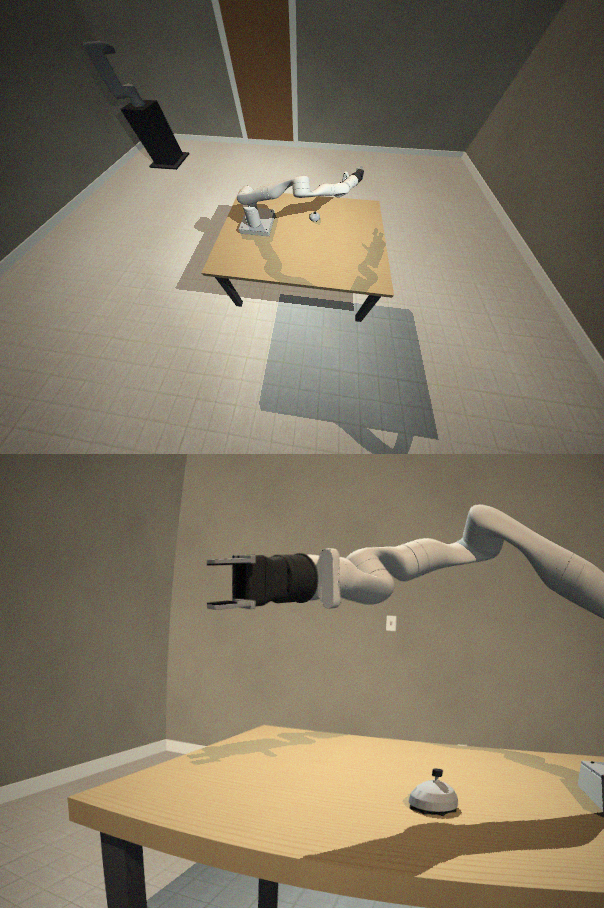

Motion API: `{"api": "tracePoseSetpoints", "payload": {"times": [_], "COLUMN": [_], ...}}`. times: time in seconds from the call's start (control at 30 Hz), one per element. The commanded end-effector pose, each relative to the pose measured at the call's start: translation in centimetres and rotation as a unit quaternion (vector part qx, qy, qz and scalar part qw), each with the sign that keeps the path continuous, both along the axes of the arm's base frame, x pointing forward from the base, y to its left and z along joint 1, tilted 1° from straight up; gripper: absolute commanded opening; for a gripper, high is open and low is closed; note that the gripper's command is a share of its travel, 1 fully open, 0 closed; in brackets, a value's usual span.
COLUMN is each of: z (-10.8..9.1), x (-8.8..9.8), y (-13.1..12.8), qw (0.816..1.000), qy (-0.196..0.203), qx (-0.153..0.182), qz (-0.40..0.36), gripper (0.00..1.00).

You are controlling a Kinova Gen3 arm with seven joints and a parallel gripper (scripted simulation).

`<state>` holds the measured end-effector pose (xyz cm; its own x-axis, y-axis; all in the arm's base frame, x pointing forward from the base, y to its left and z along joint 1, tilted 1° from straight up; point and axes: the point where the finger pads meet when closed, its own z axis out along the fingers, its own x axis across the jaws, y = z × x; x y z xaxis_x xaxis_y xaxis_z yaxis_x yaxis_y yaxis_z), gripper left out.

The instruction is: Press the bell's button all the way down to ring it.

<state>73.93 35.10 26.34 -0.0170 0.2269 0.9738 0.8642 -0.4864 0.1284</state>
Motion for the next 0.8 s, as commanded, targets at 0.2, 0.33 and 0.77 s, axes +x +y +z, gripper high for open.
{"api": "tracePoseSetpoints", "payload": {"times": [0.2,0.33,0.77], "z": [0.21,0.21,-0.13], "x": [0.01,0.01,-0.81], "y": [0.02,0.02,0.59], "qw": [1.0,1.0,1.0], "qy": [-0.001,-0.001,-0.001], "qx": [0.0,0.0,-0.006], "qz": [0.0,0.0,0.011], "gripper": [1.0,1.0,1.0]}}
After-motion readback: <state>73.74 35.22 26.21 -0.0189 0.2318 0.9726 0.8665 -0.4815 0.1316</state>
